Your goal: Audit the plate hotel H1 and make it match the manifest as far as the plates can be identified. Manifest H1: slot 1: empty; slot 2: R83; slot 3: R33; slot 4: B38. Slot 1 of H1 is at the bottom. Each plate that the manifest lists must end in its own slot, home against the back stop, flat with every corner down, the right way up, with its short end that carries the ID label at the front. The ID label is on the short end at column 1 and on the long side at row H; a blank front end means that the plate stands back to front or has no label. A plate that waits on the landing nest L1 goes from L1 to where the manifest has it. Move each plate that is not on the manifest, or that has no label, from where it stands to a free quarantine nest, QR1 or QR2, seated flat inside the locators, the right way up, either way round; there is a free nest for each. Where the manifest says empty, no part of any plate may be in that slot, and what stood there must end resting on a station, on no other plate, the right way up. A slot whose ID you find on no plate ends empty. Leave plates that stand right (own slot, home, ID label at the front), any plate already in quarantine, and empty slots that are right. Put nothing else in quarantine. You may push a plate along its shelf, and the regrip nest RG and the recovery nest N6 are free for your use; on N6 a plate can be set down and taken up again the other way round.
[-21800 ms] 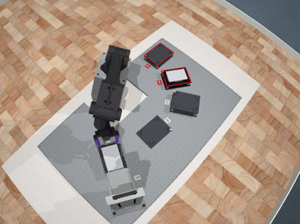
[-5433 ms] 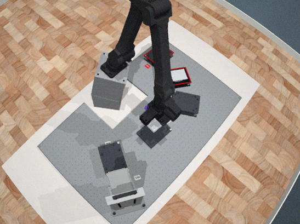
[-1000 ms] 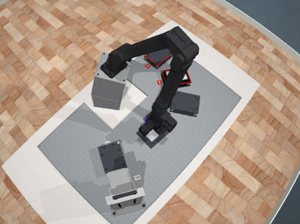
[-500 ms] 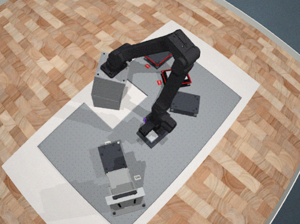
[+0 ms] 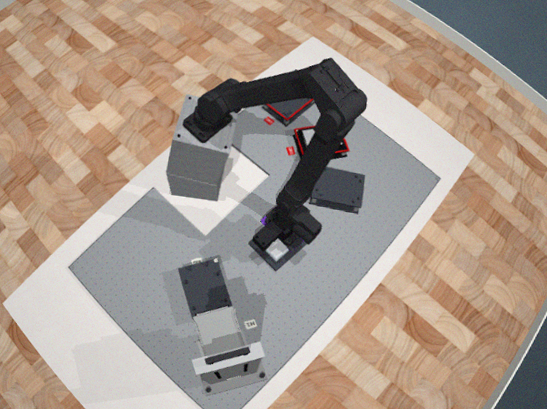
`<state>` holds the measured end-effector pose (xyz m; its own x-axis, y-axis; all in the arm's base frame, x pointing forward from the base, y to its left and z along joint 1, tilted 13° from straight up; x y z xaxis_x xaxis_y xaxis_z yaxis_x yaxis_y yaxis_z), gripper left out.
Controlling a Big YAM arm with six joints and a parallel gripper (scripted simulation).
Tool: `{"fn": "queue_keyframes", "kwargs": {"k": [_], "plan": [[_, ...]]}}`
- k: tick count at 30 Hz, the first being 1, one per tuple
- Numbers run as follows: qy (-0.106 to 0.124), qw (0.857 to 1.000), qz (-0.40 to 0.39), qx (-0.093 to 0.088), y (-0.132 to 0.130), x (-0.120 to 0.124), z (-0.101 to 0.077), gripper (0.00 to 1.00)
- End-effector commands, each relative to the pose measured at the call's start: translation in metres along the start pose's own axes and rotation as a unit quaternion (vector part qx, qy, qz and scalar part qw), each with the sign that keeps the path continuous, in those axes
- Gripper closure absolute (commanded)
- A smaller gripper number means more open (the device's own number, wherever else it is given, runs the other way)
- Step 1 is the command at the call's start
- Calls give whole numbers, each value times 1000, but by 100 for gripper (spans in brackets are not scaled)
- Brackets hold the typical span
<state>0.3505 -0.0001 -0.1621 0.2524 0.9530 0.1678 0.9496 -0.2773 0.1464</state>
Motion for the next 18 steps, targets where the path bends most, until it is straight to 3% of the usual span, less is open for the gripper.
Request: {"fn": "queue_keyframes", "kwargs": {"k": [1,2,5,18], "plan": [[0,1000,2,-6,3,2,2,14],[2,1000,-1,-17,9,5,-7,14],[0,1000,1,-5,2,2,5,14],[-1,1000,2,-6,3,2,12,14]]}}
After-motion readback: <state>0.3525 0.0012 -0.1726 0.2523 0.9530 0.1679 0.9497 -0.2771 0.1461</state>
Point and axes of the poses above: the point where the finger pads meet when closed, its own z axis out along the fingers, its own y axis across the jaws, x = y × z, the point moved 5 cm from there along -z, back along the fingers, and after that the axes turned 9 degrees about z, right-handed, at the moved point
